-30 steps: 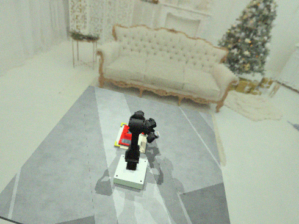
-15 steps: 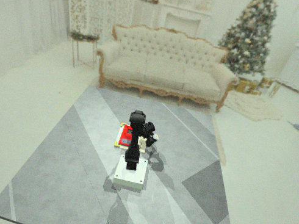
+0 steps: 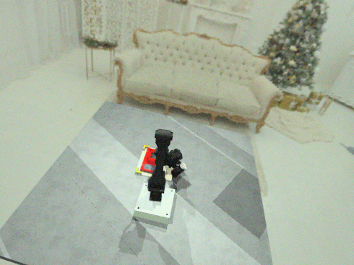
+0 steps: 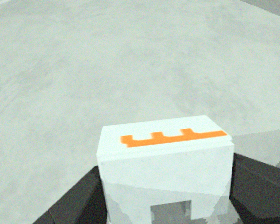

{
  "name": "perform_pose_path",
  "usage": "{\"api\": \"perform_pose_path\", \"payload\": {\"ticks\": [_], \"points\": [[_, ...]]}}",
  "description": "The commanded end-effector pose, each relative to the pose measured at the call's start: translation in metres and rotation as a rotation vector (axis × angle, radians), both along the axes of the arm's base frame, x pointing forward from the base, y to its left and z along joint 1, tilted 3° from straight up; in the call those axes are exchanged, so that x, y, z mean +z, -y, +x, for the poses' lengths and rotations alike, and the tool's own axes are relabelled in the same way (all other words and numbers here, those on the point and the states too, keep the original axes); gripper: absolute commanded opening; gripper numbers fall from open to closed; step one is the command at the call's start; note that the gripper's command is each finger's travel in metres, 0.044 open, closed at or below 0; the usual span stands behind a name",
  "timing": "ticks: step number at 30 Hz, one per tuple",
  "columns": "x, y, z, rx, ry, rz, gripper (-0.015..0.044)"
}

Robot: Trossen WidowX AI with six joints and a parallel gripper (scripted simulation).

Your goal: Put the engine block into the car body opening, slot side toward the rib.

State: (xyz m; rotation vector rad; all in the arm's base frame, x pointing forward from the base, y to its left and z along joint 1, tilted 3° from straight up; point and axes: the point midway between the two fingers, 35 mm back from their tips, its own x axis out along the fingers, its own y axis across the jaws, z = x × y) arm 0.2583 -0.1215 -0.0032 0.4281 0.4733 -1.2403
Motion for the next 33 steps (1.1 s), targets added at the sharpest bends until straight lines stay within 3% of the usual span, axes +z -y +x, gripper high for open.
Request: {"api": "perform_pose_path", "payload": {"ticks": [1,33], "points": [[-0.0071,0.0003,-0.0003,-0.006,0.005,-0.005,0.0],[-0.0126,0.0018,0.0007,-0.006,0.005,-0.005,0.0]]}}
